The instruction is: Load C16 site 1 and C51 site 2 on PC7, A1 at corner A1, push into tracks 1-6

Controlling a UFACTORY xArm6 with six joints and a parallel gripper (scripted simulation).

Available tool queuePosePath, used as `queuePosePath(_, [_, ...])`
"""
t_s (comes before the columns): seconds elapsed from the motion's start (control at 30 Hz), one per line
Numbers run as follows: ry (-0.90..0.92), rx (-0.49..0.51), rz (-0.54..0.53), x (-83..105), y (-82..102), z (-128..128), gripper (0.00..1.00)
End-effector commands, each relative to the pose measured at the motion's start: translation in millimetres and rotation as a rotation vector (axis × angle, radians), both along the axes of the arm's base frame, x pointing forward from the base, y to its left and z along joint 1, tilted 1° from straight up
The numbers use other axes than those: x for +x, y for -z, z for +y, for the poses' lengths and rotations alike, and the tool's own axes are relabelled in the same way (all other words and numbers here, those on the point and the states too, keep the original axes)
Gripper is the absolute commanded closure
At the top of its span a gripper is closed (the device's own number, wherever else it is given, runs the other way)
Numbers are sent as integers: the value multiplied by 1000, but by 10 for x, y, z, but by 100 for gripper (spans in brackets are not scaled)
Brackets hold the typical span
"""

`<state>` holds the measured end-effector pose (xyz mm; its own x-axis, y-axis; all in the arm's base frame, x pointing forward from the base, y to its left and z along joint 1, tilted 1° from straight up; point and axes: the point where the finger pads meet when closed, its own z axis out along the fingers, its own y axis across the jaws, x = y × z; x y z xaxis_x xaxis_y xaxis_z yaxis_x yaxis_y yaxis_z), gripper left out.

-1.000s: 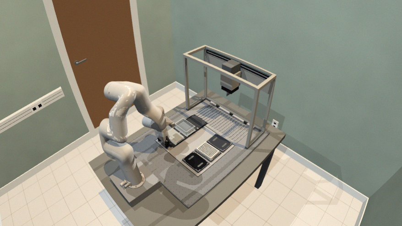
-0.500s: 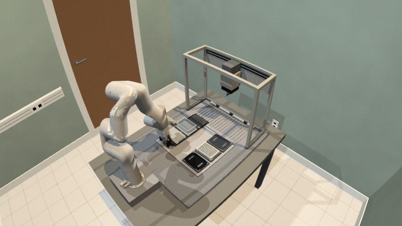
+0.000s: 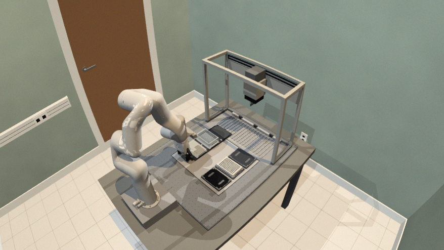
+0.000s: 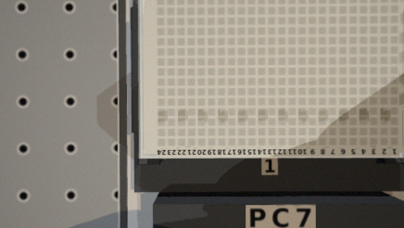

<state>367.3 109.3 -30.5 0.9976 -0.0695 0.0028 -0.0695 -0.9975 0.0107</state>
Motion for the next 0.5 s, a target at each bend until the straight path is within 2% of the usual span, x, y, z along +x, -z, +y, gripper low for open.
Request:
queuePosePath(0.0, [0,1,-4,51,-10,1,18])
queuePosePath(0.47, [0,1,-4,171,-11,-7,18])
